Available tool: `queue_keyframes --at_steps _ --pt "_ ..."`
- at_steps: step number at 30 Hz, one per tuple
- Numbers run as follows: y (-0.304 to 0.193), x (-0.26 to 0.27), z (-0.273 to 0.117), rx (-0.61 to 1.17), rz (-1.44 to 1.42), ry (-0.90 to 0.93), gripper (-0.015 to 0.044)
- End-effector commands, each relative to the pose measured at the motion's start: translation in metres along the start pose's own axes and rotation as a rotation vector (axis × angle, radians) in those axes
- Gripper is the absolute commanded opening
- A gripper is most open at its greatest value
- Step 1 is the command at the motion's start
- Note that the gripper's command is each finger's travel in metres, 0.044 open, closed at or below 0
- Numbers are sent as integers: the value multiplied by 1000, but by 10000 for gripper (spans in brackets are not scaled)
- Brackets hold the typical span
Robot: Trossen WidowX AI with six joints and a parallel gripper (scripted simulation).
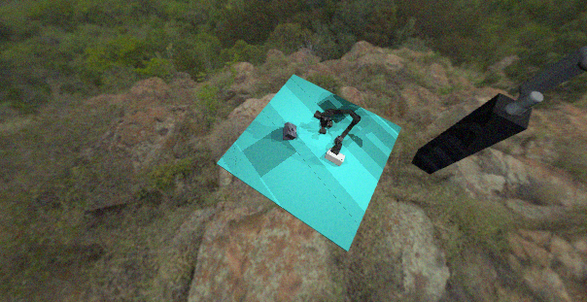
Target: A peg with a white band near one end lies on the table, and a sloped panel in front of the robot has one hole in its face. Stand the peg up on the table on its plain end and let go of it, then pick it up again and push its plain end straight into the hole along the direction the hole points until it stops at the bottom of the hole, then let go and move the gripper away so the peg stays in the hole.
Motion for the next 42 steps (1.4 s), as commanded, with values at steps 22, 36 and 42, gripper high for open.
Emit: queue_keyframes --at_steps 22,36,42 --pt "-2 1 -15 2 3 -2 0" --pt "-3 1 -64 2 3 0 0" --pt "-3 2 -75 4 2 3 0"
Point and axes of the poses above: the point midway between the two fingers, 35 mm back from their tips, its own z axis out along the fingers, its own x axis across the jaws, y = z × x, the point moved 9 cm from there along -z, back along the fingers, and after that the axes turned 15 degrees about -z, right-handed, at the moved point
